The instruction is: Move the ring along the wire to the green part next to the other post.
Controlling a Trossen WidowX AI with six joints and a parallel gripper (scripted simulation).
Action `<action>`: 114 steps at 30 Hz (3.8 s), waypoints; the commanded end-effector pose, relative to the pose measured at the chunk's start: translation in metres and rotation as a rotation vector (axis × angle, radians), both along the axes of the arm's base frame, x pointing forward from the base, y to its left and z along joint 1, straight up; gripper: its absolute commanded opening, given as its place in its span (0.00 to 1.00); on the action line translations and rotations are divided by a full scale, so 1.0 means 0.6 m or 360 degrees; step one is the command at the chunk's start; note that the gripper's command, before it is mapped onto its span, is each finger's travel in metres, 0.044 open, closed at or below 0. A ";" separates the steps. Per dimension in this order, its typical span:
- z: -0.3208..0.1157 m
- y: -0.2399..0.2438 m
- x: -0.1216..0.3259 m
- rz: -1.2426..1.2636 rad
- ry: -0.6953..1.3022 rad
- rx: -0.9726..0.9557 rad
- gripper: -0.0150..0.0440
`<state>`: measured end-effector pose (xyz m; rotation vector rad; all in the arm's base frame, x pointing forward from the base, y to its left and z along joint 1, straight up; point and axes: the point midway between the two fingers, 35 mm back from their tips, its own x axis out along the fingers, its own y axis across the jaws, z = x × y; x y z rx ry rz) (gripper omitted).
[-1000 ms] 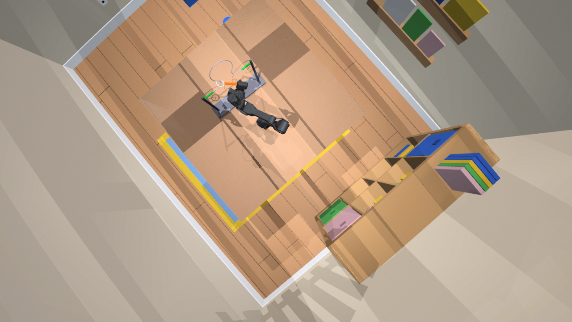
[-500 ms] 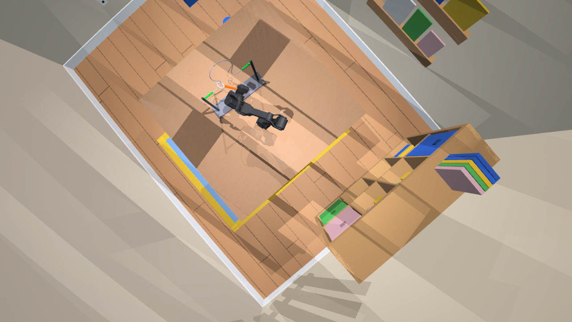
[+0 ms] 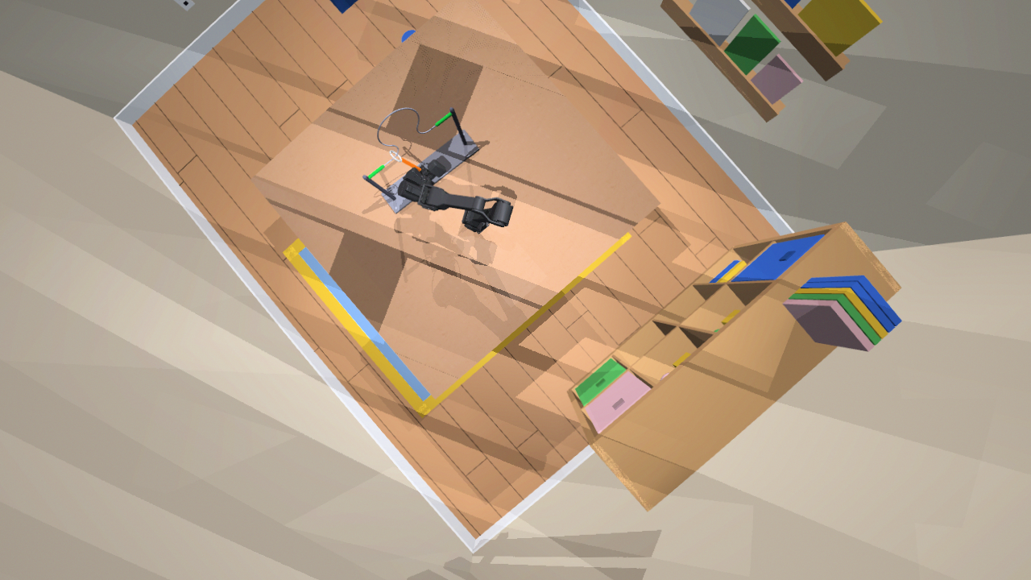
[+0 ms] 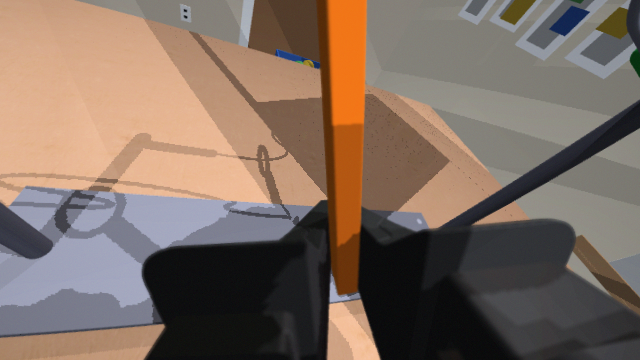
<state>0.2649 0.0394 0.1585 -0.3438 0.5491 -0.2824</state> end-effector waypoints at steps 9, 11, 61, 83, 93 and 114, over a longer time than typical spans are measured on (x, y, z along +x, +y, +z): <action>-0.012 0.062 0.005 0.0006 -0.0028 0.0361 0.00; -0.012 0.069 0.005 0.0007 -0.0031 0.0401 0.00; -0.013 0.178 0.011 0.0016 -0.0077 0.0585 0.00; -0.037 0.190 0.012 0.0017 -0.0084 0.0583 0.00; -0.037 0.190 0.012 0.0017 -0.0084 0.0583 0.00; -0.034 0.192 0.010 0.0021 -0.0082 0.0583 0.53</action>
